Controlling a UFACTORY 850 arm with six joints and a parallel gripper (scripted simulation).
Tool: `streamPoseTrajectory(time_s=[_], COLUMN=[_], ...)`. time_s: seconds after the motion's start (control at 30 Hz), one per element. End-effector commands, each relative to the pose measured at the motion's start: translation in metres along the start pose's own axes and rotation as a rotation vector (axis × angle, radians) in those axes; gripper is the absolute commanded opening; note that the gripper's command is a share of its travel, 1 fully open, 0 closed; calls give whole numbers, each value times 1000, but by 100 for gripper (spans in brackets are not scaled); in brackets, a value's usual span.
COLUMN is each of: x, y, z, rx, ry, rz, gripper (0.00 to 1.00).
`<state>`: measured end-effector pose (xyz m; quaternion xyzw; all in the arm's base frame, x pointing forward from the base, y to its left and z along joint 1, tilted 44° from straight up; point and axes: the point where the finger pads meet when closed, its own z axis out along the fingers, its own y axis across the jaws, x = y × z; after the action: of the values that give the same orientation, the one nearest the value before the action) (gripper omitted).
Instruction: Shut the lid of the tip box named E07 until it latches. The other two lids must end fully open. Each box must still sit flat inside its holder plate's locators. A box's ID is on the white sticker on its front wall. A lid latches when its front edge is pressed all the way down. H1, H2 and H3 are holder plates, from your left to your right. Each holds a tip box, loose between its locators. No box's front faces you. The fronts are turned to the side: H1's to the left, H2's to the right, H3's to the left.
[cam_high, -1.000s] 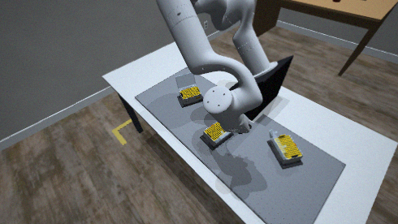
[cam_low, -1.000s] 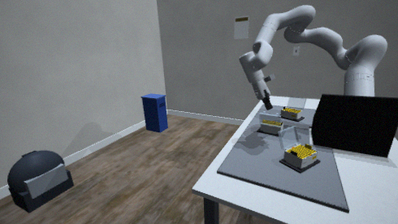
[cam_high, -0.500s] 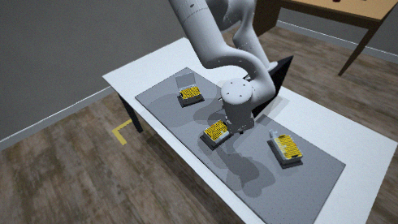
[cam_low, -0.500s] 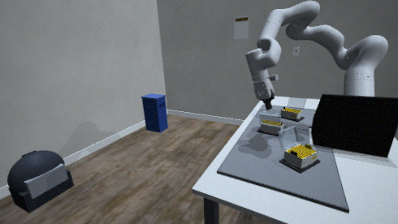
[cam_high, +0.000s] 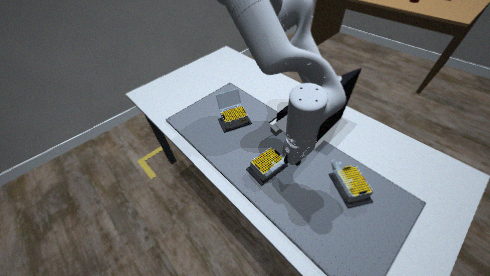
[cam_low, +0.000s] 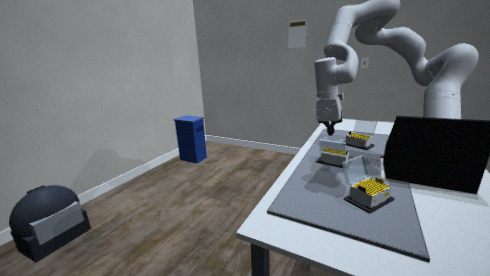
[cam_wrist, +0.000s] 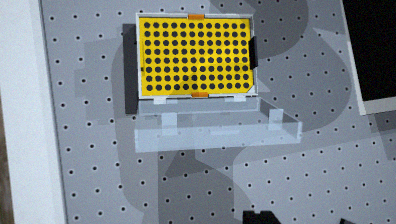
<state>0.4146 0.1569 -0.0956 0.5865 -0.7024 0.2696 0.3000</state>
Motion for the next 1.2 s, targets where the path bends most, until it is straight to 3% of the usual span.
streamPoseTrajectory(time_s=[0.0,0.27,0.53,1.17], x=[0,0,0,0], y=[-1,-1,-1,-1], z=[0,0,0,0], rx=[46,149,154,168], ry=[-22,-54,-50,-5], rz=[-106,-350,-424,-990], gripper=[0,0,0,0])
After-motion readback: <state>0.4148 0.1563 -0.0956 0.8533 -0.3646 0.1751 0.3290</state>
